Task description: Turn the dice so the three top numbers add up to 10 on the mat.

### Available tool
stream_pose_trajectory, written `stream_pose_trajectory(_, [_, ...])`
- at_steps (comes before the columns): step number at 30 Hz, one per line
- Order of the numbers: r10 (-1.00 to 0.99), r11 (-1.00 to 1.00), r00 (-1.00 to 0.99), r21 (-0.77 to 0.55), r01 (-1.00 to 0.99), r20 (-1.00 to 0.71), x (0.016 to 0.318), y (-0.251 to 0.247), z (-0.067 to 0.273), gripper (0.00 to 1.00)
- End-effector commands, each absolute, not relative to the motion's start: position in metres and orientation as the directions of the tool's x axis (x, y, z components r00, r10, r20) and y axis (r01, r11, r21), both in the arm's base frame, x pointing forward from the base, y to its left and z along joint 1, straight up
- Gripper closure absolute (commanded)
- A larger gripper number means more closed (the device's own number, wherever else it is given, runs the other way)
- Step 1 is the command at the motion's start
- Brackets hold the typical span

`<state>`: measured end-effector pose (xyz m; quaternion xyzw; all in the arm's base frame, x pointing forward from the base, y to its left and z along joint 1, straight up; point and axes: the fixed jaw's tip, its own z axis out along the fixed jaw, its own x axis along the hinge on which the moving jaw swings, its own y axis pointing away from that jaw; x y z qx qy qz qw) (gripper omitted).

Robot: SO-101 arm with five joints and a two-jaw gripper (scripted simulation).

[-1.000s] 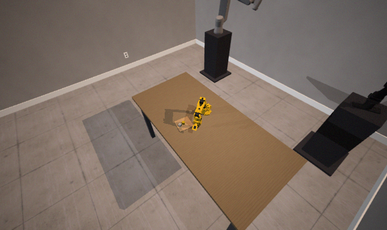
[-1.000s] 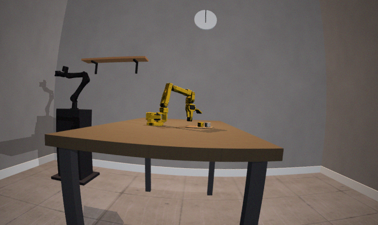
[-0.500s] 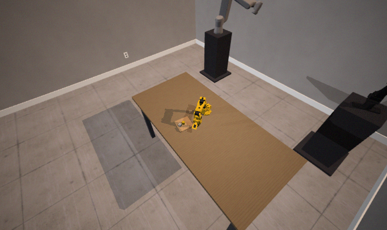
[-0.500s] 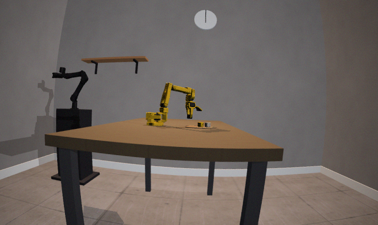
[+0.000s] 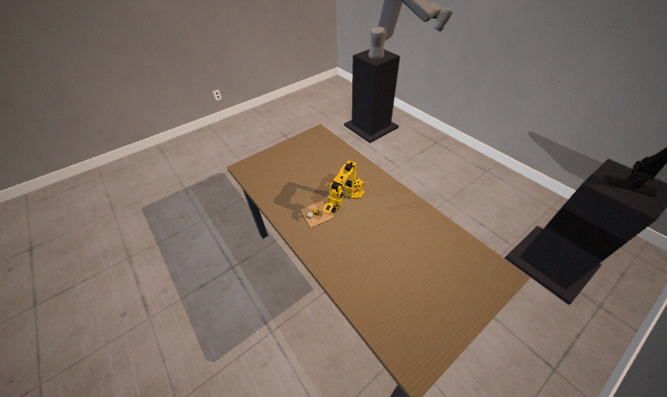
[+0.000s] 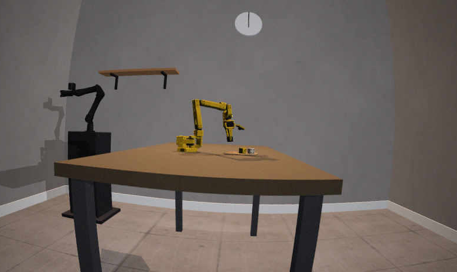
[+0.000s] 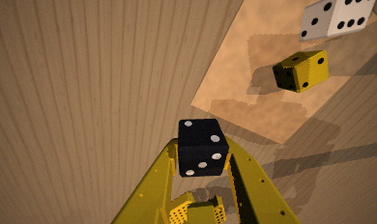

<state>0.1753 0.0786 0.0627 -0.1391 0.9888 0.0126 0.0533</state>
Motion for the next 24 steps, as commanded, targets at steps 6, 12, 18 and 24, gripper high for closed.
stream_pose_trajectory(6, [-0.064, 0.996, -0.924, 0.037, -0.084, -0.376, 0.174, 0.038, 0.066, 1.0])
stream_pose_trajectory(12, [-0.026, 0.998, -0.913, 0.039, -0.046, -0.407, 0.172, 0.031, 0.063, 1.0])
stream_pose_trajectory(18, [-0.023, 0.998, -0.912, 0.039, -0.042, -0.411, 0.172, 0.03, 0.063, 1.0])
stream_pose_trajectory(24, [0.041, 0.999, -0.884, 0.038, 0.027, -0.466, 0.175, 0.015, 0.064, 1.0])
